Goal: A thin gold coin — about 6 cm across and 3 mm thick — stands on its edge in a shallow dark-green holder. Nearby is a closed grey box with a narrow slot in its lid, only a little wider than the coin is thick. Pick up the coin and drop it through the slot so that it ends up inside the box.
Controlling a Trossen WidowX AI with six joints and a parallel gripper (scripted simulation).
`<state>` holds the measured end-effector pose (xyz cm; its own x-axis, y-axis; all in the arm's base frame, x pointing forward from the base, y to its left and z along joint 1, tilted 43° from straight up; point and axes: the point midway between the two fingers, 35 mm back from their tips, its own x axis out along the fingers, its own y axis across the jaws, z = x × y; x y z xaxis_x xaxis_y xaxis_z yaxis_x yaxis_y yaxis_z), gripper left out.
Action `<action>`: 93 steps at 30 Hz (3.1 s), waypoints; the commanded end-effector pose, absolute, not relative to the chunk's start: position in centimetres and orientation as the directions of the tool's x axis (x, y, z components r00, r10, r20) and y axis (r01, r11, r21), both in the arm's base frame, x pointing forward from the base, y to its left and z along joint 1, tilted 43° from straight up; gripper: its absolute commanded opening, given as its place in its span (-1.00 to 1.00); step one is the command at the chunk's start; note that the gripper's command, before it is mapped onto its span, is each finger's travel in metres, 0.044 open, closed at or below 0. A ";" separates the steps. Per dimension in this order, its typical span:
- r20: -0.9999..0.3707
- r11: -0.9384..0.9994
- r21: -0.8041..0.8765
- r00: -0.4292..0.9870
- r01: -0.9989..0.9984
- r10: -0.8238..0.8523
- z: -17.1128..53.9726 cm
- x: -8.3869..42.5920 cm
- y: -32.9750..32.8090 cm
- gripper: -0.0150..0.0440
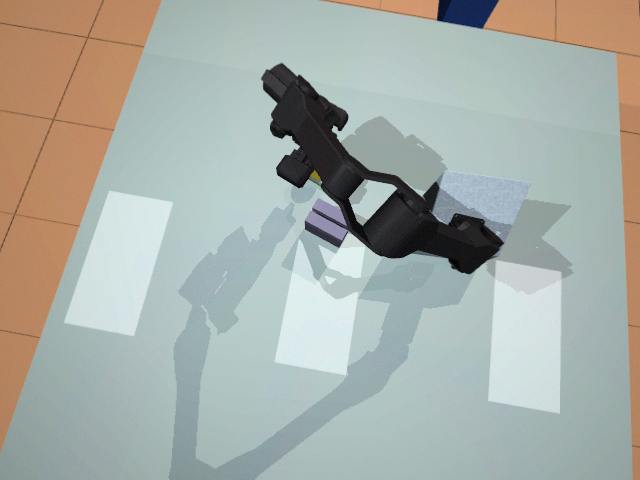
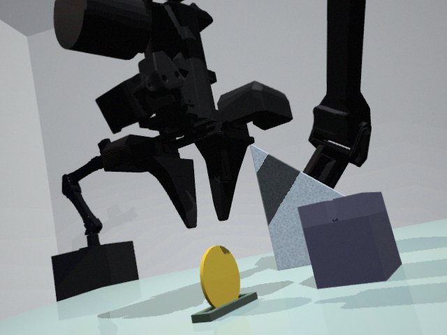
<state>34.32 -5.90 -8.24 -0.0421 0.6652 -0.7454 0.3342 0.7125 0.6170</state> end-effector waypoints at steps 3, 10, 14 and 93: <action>-0.741 0.708 0.619 -0.046 0.340 0.670 -8.8 34.2 -5.2 0.05; -0.741 0.708 0.619 -0.045 0.340 0.670 -9.7 34.2 -4.5 0.05; -0.741 0.708 0.619 -0.045 0.340 0.670 -10.1 34.2 -4.0 0.05; -0.743 0.708 0.617 -0.043 0.344 0.668 -7.1 34.4 -6.8 -0.49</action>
